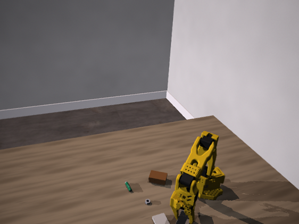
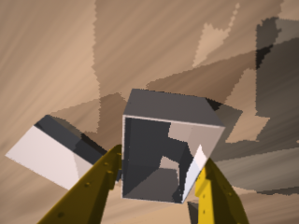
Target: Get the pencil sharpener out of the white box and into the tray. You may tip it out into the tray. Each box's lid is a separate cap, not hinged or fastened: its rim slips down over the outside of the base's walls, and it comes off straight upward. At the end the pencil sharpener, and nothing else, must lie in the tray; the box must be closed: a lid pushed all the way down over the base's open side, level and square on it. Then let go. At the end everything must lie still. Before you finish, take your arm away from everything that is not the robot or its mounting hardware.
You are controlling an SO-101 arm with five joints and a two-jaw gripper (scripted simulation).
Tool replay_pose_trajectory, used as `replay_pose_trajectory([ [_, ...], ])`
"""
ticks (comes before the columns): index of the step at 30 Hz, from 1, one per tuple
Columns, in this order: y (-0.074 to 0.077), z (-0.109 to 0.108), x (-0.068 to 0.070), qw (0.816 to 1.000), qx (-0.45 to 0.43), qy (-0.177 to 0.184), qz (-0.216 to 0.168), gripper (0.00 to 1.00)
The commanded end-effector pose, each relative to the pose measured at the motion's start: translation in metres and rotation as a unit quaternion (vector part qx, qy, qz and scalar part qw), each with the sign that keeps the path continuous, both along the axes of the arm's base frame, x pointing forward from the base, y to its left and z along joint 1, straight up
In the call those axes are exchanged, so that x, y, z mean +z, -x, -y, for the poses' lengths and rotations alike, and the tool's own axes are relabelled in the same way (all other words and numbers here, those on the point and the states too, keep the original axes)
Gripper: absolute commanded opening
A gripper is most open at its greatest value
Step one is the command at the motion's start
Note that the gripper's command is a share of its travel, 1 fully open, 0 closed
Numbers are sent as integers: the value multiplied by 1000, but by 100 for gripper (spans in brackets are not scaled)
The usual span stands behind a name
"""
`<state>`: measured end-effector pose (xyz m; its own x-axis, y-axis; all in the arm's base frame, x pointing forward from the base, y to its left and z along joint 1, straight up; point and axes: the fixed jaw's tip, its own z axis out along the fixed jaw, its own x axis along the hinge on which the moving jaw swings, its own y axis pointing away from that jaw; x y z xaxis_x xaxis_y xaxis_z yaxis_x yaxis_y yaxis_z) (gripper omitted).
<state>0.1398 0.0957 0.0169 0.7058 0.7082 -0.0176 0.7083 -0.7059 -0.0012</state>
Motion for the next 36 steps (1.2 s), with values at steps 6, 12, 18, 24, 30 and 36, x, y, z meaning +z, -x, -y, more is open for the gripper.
replay_pose_trajectory([
  [6, -3, 0, 1, 1000, -1, -6, 7, 21],
  [12, -3, 0, 1, 1000, -1, -6, 7, 21],
  [18, -3, 0, 1, 1000, -1, -6, 7, 21],
  [24, -3, 0, 1, 1000, -1, -6, 7, 21],
  [30, -3, 0, 1, 1000, -1, -6, 7, 22],
  [36, -3, 0, 1, 1000, -1, -6, 7, 22],
])
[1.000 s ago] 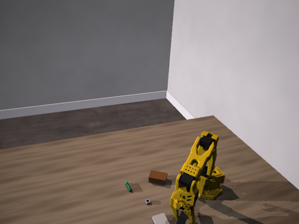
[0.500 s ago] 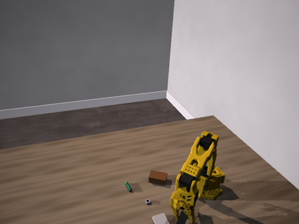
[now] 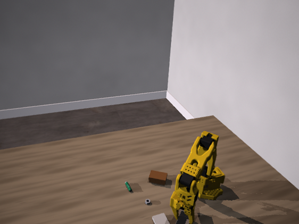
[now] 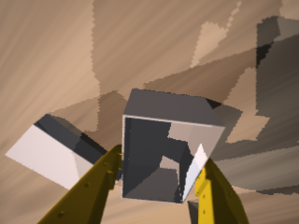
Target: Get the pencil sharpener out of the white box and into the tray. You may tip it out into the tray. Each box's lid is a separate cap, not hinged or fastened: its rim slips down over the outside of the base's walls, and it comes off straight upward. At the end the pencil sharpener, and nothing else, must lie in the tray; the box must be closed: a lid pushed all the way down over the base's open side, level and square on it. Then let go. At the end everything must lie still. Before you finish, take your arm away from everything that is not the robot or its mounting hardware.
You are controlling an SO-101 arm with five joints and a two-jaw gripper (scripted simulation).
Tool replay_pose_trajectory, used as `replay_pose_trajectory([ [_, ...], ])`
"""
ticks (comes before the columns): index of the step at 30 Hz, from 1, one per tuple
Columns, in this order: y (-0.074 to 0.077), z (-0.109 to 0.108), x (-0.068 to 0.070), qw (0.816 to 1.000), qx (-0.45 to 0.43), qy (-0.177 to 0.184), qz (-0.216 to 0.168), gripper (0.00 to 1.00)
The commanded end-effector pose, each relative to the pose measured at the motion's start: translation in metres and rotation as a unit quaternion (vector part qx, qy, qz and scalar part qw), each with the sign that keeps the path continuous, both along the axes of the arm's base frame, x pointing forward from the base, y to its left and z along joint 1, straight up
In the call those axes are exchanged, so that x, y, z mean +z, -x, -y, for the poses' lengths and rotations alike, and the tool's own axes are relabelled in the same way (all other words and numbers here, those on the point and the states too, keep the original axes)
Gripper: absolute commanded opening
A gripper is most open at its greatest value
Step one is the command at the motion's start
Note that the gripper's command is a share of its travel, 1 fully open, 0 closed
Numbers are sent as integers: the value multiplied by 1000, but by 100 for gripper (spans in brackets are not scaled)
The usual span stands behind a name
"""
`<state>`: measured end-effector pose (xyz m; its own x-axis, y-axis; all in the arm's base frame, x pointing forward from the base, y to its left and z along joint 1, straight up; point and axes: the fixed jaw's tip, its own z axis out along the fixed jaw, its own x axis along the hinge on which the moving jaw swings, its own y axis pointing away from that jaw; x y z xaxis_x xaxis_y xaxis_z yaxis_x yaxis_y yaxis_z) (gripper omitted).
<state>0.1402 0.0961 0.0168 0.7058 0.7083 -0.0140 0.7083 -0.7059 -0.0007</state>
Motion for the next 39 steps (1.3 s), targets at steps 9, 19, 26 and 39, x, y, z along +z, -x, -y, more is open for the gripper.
replay_pose_trajectory([
  [9, -2, 0, 1, 1000, -1, -5, 5, 23],
  [19, -2, 0, 1, 1000, -1, -5, 5, 24],
  [26, -2, 0, 1, 1000, -1, -5, 5, 24],
  [39, -2, 0, 1, 1000, -1, -5, 5, 28],
])
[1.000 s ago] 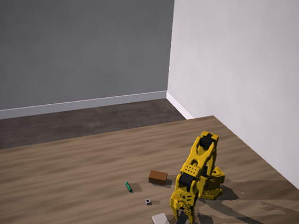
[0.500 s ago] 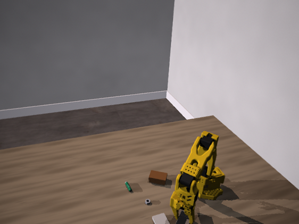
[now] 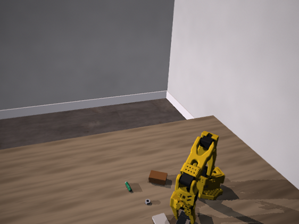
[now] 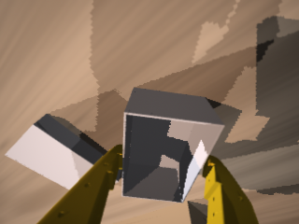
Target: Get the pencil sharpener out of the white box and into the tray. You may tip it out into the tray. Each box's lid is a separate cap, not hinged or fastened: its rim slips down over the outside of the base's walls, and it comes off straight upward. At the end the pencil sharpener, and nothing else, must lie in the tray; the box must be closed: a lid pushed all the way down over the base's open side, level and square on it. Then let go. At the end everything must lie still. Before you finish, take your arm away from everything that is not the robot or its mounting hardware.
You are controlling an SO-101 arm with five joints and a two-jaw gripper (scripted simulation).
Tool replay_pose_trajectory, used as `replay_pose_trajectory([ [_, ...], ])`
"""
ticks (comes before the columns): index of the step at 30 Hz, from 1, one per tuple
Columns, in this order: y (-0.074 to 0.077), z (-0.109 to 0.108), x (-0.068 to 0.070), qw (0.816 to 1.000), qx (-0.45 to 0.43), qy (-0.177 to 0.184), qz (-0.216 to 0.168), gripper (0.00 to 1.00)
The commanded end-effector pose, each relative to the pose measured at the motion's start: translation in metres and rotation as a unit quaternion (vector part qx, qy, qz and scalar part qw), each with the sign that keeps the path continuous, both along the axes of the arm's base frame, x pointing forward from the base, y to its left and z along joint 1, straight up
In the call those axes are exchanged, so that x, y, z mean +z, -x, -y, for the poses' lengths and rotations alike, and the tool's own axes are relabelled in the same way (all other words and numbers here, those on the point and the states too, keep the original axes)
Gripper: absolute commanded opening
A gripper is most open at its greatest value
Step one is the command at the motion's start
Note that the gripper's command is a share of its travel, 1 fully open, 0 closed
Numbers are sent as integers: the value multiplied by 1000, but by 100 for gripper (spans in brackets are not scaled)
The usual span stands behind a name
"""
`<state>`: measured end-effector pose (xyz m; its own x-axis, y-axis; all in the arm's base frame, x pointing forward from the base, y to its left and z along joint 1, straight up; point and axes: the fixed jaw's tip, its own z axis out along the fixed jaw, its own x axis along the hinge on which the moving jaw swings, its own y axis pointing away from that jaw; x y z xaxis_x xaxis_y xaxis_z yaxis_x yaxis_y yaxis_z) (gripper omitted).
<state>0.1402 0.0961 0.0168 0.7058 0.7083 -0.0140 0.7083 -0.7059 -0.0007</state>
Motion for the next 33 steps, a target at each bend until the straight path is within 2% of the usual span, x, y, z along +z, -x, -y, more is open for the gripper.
replay_pose_trajectory([
  [1, -2, 0, 1, 1000, -1, -5, 5, 28],
  [19, -3, 0, 2, 1000, -1, -5, 5, 30],
  [33, -4, -1, 16, 1000, -1, -5, 5, 30],
])
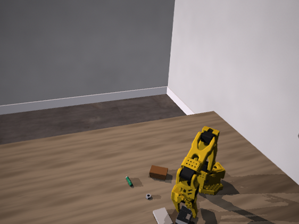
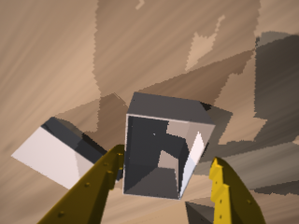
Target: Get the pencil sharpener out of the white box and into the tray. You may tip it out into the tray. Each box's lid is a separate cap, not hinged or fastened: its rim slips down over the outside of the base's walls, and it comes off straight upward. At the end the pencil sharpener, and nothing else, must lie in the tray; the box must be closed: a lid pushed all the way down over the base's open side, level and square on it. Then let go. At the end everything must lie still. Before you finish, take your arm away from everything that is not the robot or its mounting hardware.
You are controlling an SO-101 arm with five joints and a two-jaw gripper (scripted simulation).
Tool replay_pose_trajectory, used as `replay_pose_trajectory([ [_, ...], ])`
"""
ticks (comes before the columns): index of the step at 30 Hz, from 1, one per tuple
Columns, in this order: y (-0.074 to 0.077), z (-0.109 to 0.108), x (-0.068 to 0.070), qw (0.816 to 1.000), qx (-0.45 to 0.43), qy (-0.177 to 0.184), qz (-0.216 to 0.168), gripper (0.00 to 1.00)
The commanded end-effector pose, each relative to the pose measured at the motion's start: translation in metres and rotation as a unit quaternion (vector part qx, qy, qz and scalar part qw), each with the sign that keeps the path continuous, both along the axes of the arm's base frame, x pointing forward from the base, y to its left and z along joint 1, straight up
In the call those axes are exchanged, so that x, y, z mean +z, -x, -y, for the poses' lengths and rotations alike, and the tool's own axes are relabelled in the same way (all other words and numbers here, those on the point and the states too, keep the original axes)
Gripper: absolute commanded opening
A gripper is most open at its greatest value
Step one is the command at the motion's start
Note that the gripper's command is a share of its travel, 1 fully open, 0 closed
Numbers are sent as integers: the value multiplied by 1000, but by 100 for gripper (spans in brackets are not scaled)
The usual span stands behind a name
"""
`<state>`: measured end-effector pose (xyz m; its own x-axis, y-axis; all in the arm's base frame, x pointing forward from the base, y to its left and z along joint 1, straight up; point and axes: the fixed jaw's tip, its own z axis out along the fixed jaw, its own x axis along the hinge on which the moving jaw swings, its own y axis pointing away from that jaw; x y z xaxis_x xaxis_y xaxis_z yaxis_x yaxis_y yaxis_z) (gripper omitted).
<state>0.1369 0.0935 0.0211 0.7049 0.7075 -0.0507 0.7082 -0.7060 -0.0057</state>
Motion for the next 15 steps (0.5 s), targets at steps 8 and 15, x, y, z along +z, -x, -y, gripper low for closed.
replay_pose_trajectory([
  [8, -7, -4, 28, 1000, -1, -16, 20, 30],
  [15, -7, -3, 37, 1000, -1, -16, 20, 30],
])
